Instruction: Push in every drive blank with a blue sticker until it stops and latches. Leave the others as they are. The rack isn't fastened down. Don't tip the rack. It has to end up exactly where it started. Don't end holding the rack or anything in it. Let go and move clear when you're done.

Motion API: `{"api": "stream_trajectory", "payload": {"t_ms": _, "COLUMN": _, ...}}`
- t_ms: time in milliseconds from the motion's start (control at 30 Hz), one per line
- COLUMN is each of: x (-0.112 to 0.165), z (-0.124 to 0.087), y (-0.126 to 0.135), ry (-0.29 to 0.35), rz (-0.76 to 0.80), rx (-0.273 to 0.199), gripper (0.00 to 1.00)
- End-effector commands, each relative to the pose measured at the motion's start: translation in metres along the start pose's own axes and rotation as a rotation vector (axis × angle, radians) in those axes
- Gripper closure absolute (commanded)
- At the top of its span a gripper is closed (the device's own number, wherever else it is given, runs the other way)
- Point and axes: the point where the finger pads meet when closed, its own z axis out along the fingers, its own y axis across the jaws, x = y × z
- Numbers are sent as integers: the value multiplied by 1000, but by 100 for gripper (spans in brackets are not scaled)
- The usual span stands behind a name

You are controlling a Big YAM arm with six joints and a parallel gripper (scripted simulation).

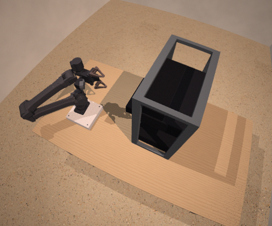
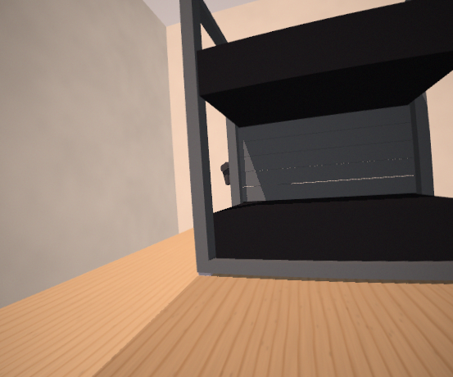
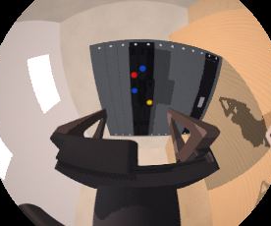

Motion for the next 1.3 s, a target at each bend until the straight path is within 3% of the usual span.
{"api": "stream_trajectory", "payload": {"t_ms": 0, "x": 2, "z": -1, "y": -12, "ry": 8, "rz": -11, "rx": 14, "gripper": 0}}
{"api": "stream_trajectory", "payload": {"t_ms": 600, "x": 10, "z": 16, "y": -12, "ry": -8, "rz": -3, "rx": 8, "gripper": 0}}
{"api": "stream_trajectory", "payload": {"t_ms": 1100, "x": 47, "z": 74, "y": -20, "ry": -8, "rz": -5, "rx": 6, "gripper": 0}}
{"api": "stream_trajectory", "payload": {"t_ms": 1133, "x": 51, "z": 80, "y": -12, "ry": -8, "rz": 5, "rx": -4, "gripper": 0}}
{"api": "stream_trajectory", "payload": {"t_ms": 1167, "x": 56, "z": 87, "y": 18, "ry": -8, "rz": 42, "rx": -43, "gripper": 0}}
{"api": "stream_trajectory", "payload": {"t_ms": 1267, "x": 67, "z": 104, "y": 15, "ry": -8, "rz": 41, "rx": -43, "gripper": 0}}
